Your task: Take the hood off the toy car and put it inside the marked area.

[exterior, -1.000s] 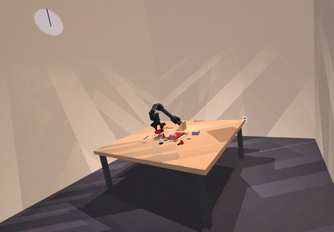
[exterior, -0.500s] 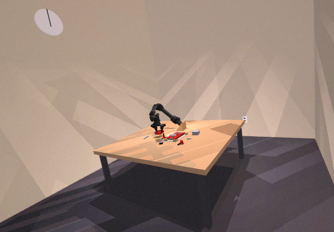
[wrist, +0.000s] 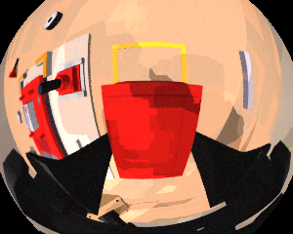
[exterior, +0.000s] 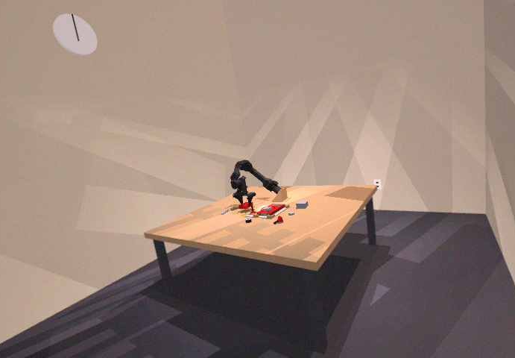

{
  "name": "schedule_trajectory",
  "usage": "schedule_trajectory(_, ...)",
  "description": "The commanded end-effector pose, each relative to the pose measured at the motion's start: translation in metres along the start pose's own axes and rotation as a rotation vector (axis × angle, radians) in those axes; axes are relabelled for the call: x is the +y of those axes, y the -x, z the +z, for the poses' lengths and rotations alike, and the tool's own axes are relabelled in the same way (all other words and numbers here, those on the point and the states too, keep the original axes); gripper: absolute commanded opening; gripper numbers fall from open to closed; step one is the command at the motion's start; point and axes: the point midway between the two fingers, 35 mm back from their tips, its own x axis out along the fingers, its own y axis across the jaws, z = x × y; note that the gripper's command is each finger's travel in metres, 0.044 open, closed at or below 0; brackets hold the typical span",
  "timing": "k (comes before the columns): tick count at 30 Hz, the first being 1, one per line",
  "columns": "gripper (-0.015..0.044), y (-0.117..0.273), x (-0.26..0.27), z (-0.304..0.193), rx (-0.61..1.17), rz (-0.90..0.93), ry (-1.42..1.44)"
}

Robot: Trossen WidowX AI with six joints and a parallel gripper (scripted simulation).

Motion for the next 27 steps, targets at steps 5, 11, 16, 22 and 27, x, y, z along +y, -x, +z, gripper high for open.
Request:
schedule_trajectory(5,0.0,-0.005,-0.001,-0.001,-0.003,-0.005,0.002)
schedule_trajectory(11,0.0,-0.009,-0.002,-0.002,-0.003,-0.006,0.002)
schedule_trajectory(16,0.0,-0.011,-0.002,-0.002,-0.003,-0.006,0.002)
schedule_trajectory(22,0.0,-0.013,-0.002,-0.002,-0.003,-0.006,0.002)
schedule_trajectory(27,0.0,-0.016,-0.002,-0.002,-0.003,-0.006,0.002)
